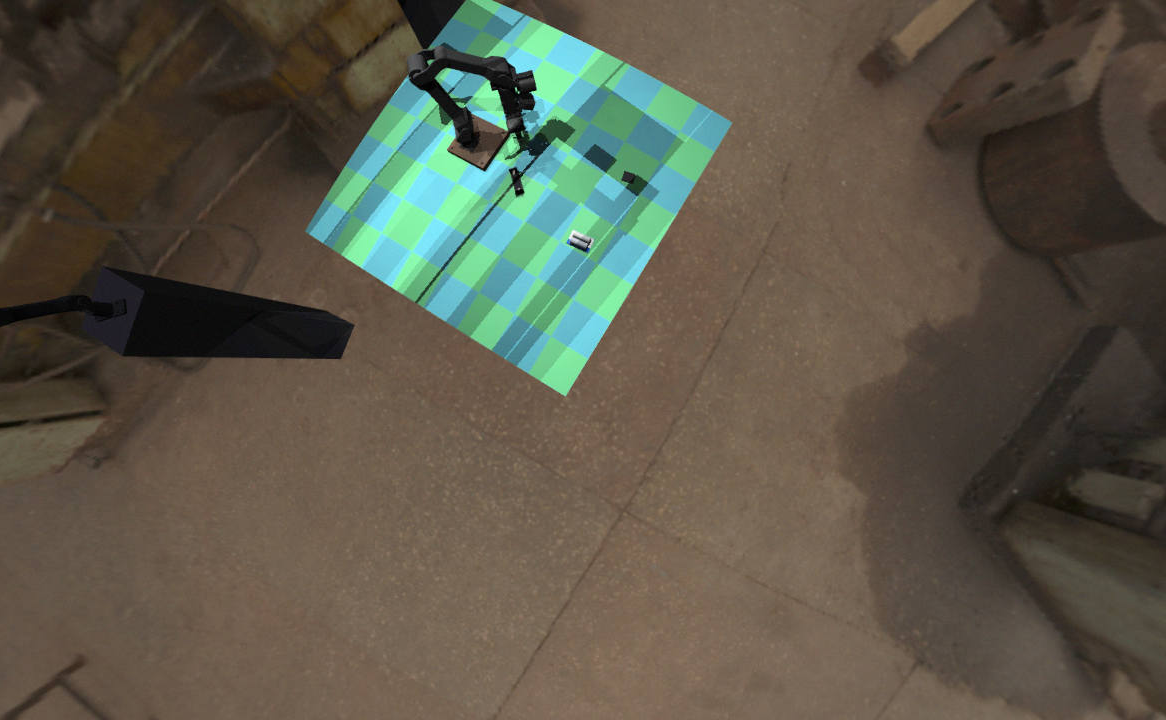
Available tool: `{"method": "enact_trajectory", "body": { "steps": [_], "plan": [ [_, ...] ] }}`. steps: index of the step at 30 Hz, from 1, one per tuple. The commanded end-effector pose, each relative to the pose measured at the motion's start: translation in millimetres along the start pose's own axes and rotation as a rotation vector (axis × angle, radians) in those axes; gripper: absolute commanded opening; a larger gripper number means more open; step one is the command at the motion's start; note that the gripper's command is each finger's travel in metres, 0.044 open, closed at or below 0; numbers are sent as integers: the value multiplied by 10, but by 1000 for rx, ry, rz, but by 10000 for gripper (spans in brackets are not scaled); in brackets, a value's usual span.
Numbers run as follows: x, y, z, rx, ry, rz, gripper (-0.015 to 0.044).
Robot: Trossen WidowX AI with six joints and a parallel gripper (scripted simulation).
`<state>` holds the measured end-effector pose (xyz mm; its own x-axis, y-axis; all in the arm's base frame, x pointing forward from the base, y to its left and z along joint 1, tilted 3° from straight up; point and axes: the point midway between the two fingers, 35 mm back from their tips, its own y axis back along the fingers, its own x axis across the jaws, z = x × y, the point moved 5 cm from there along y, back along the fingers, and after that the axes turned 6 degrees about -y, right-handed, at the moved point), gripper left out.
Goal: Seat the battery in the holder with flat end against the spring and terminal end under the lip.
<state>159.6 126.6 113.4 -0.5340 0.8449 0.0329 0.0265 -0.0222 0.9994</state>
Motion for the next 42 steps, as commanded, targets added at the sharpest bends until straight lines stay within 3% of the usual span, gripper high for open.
{"method": "enact_trajectory", "body": {
  "steps": [1,42],
  "plan": [
    [6,-84,-3,-7,-5,5,0],
    [-638,-84,64,-7,-5,-1,0]
  ]
}}
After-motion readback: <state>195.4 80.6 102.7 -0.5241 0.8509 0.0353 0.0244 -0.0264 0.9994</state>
